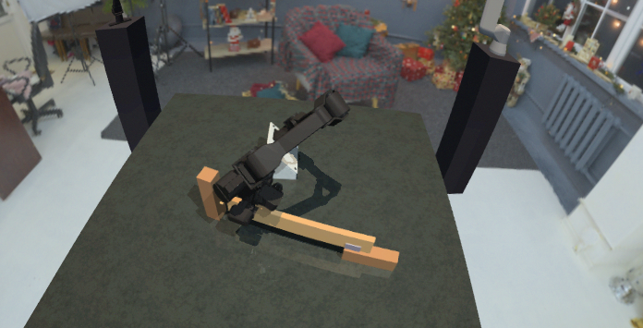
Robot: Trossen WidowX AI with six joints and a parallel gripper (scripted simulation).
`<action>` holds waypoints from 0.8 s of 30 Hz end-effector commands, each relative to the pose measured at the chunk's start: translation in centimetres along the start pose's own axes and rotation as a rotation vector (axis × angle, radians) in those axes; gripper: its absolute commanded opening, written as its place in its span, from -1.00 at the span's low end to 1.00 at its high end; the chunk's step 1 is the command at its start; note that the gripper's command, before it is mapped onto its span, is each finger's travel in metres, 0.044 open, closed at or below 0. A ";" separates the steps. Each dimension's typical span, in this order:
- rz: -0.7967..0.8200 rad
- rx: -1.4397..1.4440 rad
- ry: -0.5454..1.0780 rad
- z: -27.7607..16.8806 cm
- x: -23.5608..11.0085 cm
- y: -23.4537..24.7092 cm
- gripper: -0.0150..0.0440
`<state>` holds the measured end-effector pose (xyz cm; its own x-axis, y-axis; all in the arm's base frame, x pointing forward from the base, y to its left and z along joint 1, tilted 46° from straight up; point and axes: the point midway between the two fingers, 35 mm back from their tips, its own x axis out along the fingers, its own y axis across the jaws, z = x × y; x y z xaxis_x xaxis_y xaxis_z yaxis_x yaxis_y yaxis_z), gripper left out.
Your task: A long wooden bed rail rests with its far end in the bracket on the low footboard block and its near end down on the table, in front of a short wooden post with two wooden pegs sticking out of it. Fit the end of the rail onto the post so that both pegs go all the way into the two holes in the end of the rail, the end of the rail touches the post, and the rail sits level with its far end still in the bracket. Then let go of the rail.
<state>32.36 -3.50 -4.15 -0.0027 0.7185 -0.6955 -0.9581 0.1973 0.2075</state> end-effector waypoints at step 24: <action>-0.003 0.004 0.001 -0.2 -0.1 0.1 -0.49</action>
<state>32.23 -3.50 -4.08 -0.0050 0.7178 -0.6963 -0.9575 0.1974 0.2103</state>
